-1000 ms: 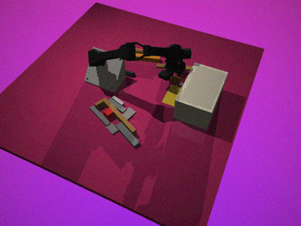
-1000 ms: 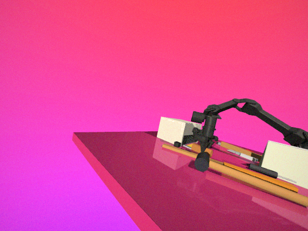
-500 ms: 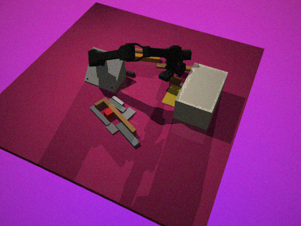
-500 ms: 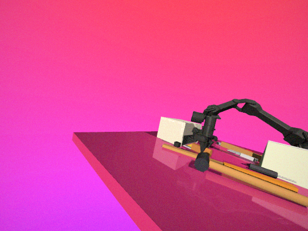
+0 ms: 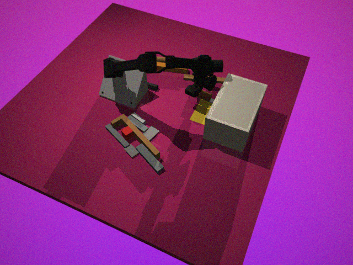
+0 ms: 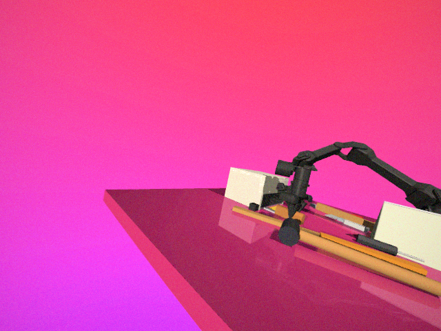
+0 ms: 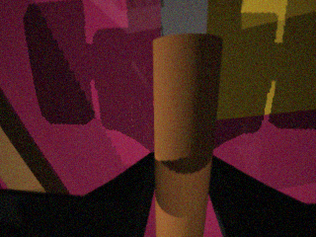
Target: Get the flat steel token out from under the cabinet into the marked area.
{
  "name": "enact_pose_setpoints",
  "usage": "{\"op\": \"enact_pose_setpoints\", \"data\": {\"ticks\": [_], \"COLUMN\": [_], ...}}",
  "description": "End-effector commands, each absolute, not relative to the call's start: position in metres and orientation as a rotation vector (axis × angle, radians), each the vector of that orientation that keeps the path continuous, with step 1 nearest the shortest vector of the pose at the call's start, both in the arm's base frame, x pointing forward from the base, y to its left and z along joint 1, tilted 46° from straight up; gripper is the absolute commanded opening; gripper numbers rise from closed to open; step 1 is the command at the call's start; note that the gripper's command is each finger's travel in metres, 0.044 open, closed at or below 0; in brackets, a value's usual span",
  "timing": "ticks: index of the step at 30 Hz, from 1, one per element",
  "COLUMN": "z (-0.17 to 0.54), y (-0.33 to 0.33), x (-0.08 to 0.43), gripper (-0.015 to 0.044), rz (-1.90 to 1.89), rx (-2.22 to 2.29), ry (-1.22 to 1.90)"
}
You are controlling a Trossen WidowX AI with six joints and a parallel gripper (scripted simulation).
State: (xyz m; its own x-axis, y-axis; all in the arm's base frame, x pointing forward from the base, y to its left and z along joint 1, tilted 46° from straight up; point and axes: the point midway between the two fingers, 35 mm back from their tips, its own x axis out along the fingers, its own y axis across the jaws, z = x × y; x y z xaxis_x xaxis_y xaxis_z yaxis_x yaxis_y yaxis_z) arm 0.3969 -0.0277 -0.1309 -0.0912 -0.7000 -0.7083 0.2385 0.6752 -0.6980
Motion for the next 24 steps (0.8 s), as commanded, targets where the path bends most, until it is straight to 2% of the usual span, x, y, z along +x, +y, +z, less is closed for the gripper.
{"op": "enact_pose_setpoints", "data": {"ticks": [1, 24], "z": [-0.126, -0.115], "y": [-0.035, -0.044], "x": [0.396, 0.393], "gripper": [0.0, 0.0], "rz": [-0.832, -0.833], "rx": [-0.404, -0.405], "ry": [1.459, 1.459]}}
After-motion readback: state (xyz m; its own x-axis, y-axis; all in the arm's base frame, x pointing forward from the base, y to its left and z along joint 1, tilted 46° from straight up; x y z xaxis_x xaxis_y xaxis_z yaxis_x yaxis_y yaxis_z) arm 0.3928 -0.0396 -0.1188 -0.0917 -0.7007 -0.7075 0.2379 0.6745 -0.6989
